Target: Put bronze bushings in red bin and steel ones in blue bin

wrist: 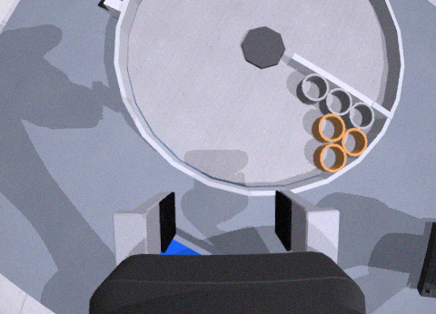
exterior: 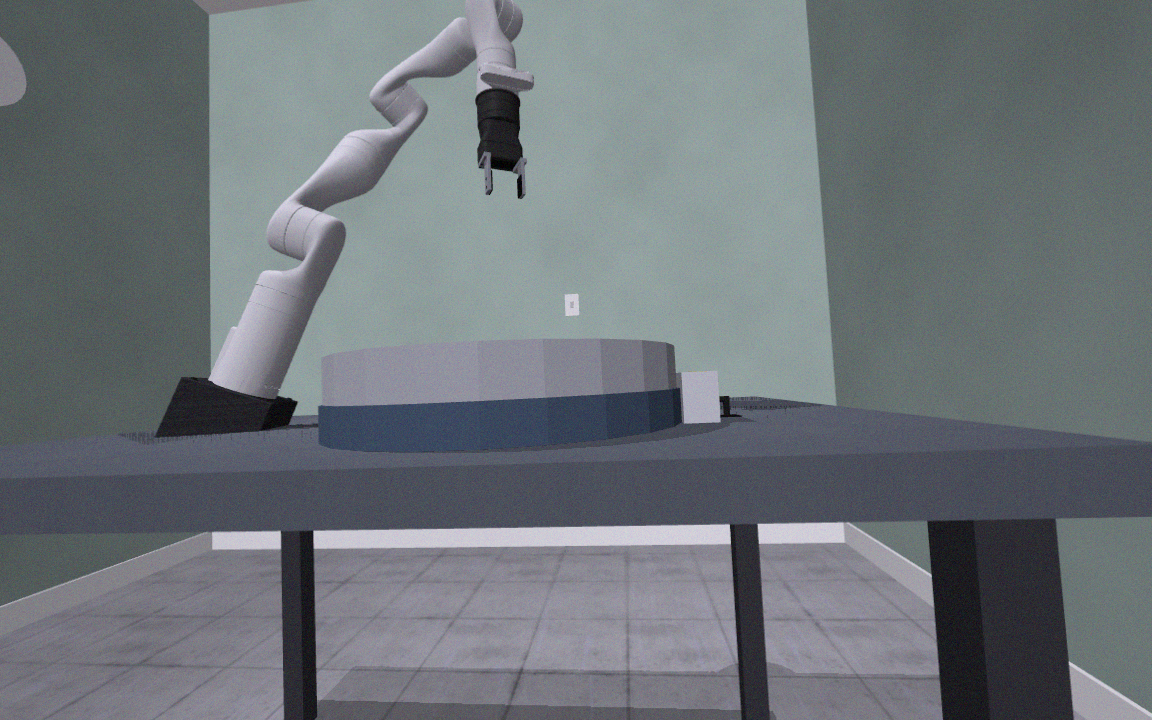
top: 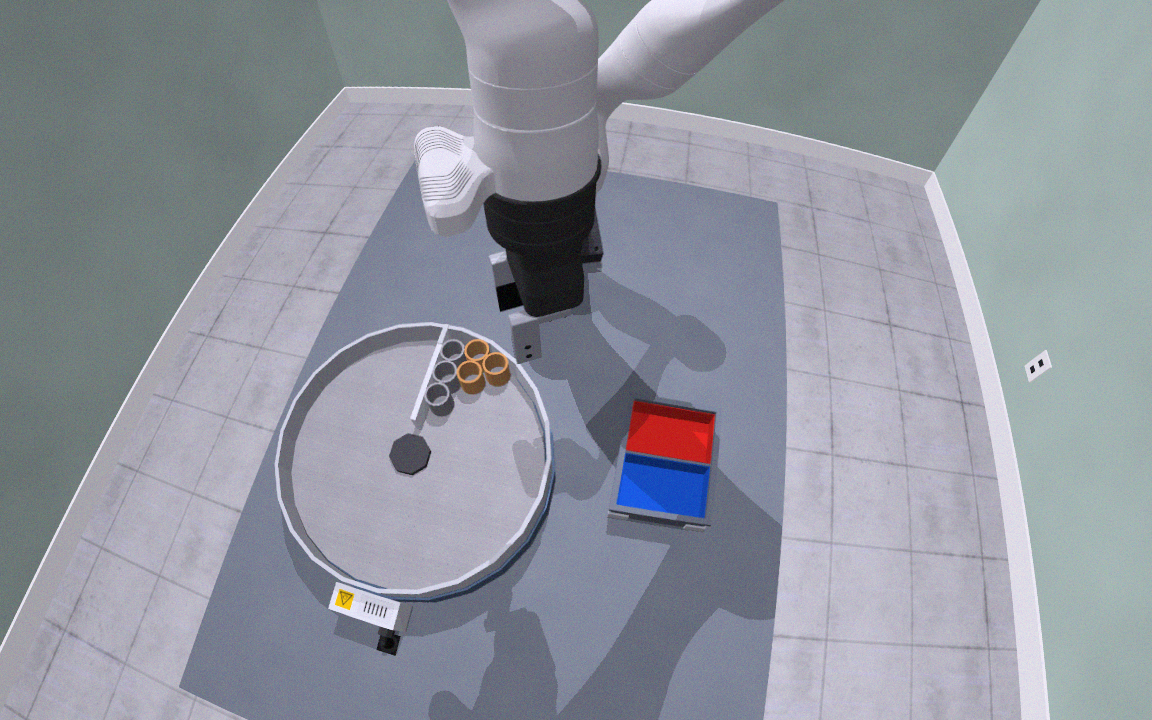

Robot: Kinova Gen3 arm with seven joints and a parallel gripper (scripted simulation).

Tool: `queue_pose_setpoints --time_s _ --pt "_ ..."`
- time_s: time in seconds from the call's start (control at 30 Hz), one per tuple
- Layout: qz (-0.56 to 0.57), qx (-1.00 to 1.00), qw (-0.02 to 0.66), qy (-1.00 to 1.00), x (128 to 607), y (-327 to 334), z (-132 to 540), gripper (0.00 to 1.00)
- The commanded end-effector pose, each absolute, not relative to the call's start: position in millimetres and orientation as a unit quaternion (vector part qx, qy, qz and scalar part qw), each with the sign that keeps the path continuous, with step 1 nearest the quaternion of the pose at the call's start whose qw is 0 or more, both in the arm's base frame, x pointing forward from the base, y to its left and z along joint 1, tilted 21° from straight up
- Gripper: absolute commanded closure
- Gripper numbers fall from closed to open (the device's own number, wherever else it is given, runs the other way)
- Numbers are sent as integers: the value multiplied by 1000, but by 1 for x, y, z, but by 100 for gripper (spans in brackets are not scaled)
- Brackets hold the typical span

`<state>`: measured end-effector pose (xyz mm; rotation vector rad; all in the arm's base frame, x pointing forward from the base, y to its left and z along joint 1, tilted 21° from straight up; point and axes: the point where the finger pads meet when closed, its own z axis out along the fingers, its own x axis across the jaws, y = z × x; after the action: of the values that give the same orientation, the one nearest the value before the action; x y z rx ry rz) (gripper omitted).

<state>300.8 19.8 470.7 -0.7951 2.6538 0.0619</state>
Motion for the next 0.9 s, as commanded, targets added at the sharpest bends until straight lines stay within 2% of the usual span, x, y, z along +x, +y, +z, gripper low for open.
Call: queue_pose_setpoints --time_s 0.0,0.07,0.1,0.63,0.87 --pt "22 -282 185 941 301 20 471 0" --pt "22 -282 185 941 301 20 471 0" --pt "15 -315 185 931 302 17 465 66" --pt "-42 -576 181 796 313 -8 416 66" --pt "-49 -614 180 767 314 -10 408 66"
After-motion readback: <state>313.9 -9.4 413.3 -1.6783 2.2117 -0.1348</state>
